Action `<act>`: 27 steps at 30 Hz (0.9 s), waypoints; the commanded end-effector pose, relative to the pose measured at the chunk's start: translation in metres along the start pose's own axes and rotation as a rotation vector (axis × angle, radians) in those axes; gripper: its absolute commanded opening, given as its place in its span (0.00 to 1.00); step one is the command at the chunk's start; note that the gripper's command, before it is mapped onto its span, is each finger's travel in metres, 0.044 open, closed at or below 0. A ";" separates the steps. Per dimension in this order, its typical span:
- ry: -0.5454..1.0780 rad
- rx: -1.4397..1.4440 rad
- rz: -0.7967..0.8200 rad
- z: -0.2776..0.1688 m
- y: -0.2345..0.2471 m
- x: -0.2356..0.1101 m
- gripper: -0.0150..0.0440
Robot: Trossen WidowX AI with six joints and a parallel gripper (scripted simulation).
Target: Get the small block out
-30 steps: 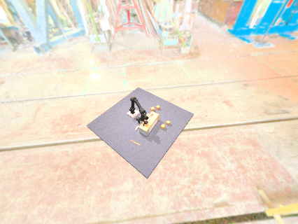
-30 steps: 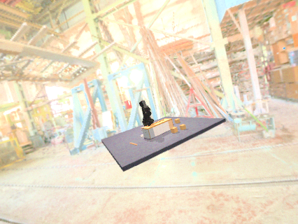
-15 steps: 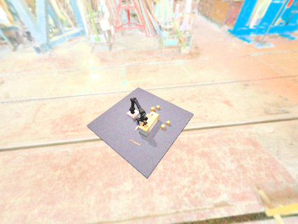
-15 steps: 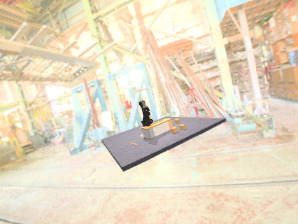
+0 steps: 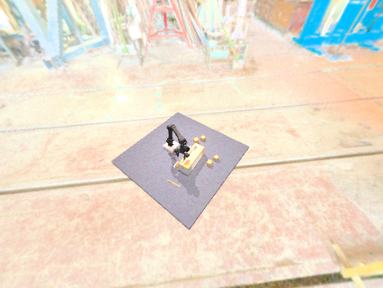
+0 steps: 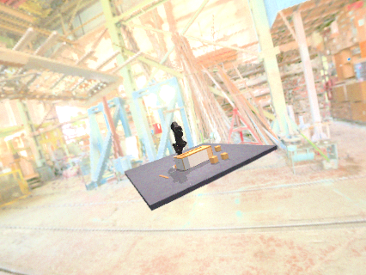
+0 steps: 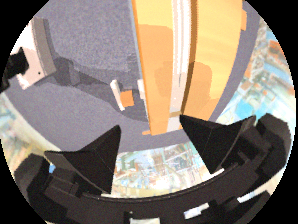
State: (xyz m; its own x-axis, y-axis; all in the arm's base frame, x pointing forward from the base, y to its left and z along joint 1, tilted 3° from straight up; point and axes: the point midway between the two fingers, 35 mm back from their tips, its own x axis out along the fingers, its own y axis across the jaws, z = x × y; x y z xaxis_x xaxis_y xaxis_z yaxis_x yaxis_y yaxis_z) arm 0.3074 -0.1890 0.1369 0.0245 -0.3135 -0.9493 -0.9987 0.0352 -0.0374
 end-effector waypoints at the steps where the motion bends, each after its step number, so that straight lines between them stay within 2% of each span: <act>1: -0.001 -0.001 0.002 0.000 0.000 0.001 0.93; 2: -0.001 -0.001 0.002 0.000 0.000 0.001 0.93; 4: -0.007 0.071 -0.001 -0.001 0.001 0.002 0.84; 7: -0.034 0.379 -0.011 -0.004 0.004 0.002 0.74; 16: -0.142 1.362 0.007 -0.018 0.014 0.005 0.74; 23: -0.240 2.119 0.095 -0.027 0.021 0.007 0.74; 27: -0.284 2.417 0.160 -0.031 0.024 0.007 0.74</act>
State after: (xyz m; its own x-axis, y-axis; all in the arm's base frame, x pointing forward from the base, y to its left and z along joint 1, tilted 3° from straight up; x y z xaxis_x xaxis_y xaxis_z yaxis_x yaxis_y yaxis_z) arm 0.2923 -0.2118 0.1376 0.1146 -0.2025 -0.9725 0.0314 0.9792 -0.2002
